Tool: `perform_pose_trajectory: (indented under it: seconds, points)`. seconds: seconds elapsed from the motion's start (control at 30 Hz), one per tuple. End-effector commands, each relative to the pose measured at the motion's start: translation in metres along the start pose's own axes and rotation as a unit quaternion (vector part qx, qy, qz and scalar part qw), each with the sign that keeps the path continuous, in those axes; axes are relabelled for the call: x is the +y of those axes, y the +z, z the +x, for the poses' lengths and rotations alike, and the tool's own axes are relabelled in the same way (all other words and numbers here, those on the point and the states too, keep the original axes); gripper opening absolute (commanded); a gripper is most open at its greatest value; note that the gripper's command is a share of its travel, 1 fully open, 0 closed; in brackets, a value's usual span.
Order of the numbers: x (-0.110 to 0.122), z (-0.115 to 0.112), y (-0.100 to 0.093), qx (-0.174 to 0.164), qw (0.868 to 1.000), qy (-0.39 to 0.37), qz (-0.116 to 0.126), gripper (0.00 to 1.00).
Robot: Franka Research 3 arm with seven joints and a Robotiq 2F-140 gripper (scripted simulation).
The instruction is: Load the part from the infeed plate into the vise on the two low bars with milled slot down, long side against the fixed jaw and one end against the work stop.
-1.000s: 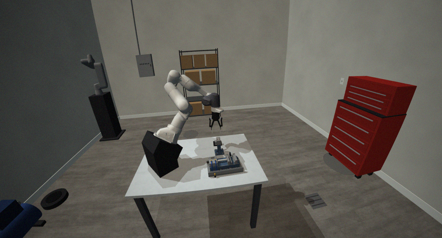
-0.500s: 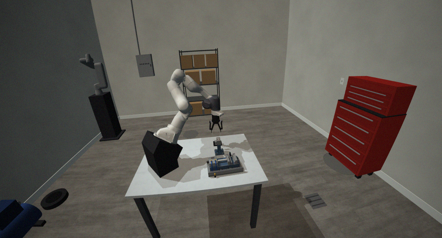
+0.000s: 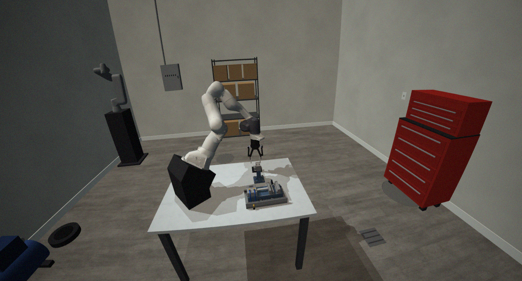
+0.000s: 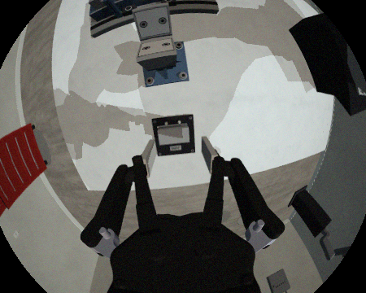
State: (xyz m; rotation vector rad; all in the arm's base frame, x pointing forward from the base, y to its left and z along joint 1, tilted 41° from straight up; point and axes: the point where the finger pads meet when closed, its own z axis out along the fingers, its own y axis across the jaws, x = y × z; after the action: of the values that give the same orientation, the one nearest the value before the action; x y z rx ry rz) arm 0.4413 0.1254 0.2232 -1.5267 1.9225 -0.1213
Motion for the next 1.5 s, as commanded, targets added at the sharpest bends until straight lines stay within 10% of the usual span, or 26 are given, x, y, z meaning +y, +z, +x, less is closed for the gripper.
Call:
perform_pose_trajectory:
  seconds: [0.0,1.47]
  points:
    - [-0.007,0.001,0.007,0.000,1.000,-0.018,0.012,0.51]
    - [-0.008,0.001,0.059,0.000,1.000,-0.018,0.012,0.51]
